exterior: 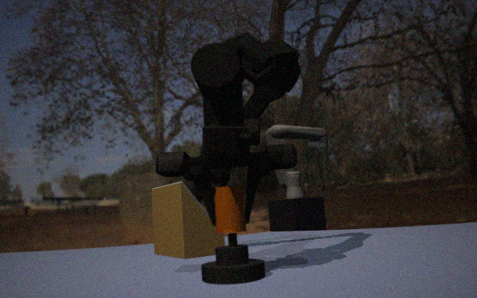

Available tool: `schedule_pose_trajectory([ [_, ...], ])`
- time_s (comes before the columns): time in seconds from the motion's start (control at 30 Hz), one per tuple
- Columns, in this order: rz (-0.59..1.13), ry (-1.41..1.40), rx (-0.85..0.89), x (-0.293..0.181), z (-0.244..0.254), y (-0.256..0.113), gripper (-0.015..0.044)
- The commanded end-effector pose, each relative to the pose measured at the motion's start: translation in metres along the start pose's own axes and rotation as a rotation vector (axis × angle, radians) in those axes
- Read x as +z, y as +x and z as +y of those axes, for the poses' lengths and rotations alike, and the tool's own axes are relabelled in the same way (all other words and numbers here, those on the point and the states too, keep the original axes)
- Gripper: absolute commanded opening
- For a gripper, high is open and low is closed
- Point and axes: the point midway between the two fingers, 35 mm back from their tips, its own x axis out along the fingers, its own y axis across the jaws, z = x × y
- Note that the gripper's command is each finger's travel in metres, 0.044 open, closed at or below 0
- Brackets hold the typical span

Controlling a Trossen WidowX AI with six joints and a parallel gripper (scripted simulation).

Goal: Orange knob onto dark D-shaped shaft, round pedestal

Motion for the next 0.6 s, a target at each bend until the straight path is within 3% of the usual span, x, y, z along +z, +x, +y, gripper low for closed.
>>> schedule_pose_trajectory([
  [0.0,-0.009,0.000,0.001,0.0031,0.0008,-0.0029,0.0000],
  [0.57,-0.009,0.001,0.001,-0.0001,-0.0015,0.0000,0.0000],
])
